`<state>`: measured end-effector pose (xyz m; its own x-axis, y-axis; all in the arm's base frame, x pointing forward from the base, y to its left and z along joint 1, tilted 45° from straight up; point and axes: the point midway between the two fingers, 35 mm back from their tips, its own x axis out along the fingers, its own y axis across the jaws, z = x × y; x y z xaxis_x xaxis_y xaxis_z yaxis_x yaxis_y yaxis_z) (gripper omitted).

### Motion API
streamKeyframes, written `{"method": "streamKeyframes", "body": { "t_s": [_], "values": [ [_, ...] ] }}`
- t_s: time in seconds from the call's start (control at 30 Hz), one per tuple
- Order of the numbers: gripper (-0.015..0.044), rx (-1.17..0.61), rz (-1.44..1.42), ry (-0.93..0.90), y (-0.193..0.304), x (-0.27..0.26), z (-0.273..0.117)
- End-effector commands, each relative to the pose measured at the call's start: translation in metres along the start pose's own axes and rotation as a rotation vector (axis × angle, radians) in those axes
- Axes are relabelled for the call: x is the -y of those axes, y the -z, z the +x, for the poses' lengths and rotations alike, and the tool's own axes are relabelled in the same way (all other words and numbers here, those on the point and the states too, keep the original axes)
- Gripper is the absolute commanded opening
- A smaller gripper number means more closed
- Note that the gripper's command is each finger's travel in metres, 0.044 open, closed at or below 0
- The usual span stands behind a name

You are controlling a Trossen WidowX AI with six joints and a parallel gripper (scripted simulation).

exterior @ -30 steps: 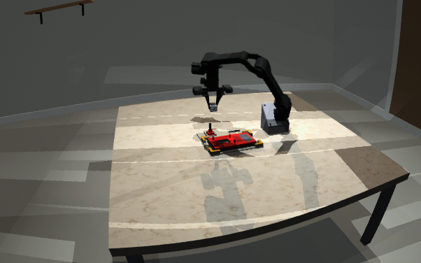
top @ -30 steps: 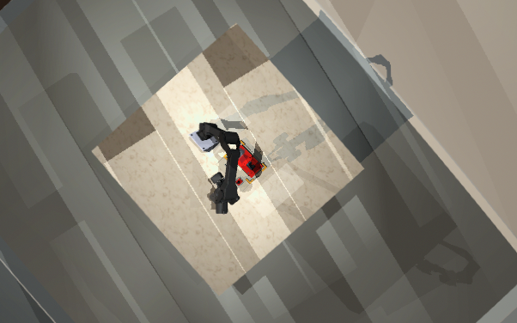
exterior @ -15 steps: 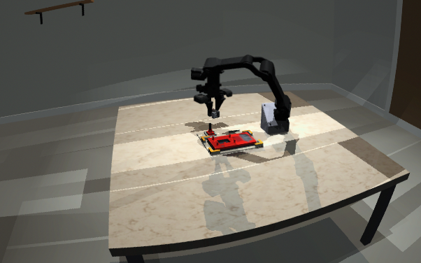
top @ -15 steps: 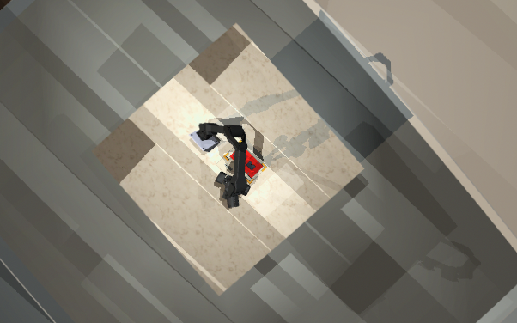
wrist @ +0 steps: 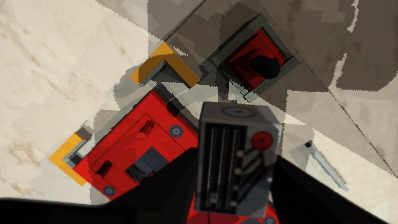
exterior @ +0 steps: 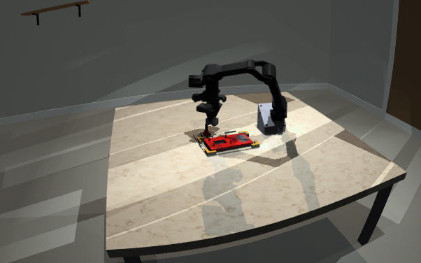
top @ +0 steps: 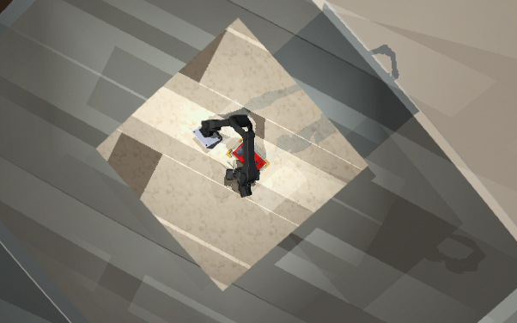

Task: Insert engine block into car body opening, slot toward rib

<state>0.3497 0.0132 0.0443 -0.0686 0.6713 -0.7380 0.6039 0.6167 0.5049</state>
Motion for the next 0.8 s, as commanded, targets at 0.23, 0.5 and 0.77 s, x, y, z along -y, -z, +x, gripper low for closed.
{"method": "streamKeyframes", "body": {
  "t_s": [0.23, 0.5, 0.77],
  "values": [
    [0.0, -0.003, -0.309, -0.013, 0.024, -0.023, 0.01],
    [0.0, -0.008, -0.541, -0.022, 0.044, -0.038, 0.019],
    [0.0, -0.014, -0.774, -0.034, 0.064, -0.052, 0.028]
  ]
}}
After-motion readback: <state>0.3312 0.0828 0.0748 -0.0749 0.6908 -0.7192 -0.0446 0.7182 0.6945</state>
